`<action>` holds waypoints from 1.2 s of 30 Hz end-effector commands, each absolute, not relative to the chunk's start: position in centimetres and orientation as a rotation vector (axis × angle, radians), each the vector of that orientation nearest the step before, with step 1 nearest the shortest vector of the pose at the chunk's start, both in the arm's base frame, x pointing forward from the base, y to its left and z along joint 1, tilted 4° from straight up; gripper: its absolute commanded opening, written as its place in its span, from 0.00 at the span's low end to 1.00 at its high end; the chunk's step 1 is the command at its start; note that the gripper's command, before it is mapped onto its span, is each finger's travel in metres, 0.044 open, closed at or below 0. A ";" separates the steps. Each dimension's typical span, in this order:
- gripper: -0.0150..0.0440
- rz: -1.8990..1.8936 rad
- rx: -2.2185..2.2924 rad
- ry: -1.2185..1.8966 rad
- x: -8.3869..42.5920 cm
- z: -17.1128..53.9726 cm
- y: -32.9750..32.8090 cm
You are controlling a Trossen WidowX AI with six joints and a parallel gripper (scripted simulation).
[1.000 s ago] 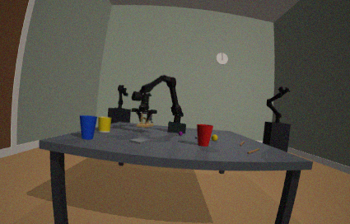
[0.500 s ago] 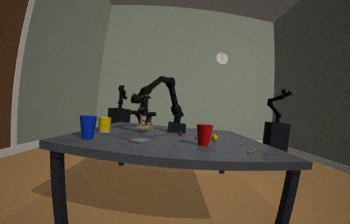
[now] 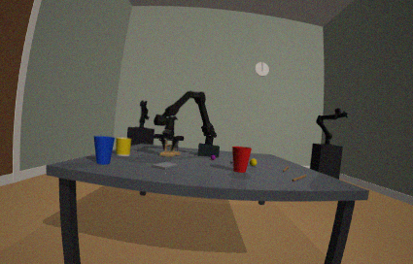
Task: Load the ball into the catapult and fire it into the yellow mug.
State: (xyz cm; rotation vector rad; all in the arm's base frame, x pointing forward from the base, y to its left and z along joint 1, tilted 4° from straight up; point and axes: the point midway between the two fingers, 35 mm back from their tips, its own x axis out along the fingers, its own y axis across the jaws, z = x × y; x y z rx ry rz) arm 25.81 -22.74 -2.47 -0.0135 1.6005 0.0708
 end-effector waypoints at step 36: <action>1.00 0.062 -0.011 1.596 26.0 6.9 -23.0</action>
